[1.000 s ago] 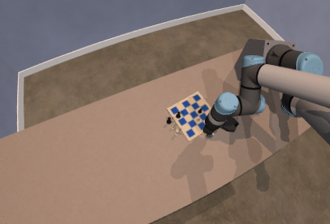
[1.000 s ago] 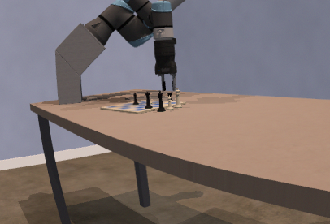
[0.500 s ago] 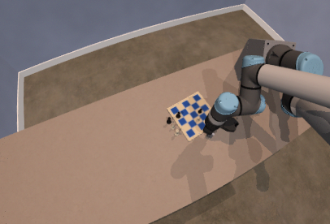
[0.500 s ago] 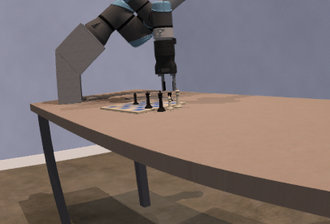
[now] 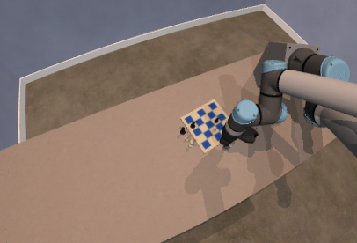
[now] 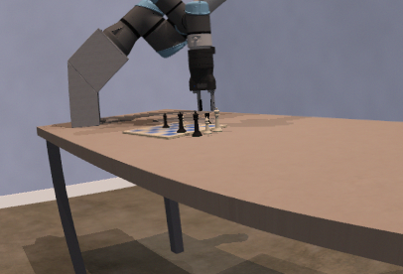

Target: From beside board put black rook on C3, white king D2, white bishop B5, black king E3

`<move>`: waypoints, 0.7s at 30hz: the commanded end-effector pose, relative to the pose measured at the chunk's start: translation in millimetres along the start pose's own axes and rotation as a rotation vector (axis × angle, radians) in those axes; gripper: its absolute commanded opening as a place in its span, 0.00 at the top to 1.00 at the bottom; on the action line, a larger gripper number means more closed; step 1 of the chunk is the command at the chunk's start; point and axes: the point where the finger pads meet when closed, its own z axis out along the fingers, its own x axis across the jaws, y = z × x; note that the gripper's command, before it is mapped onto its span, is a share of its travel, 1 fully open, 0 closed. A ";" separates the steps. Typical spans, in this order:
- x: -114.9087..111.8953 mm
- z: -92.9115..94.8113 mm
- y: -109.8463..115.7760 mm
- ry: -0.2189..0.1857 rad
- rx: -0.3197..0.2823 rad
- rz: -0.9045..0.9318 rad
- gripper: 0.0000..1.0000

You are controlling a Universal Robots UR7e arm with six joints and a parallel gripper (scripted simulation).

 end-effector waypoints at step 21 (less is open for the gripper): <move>0.3 27.3 0.3 0.001 -0.001 0.000 0.27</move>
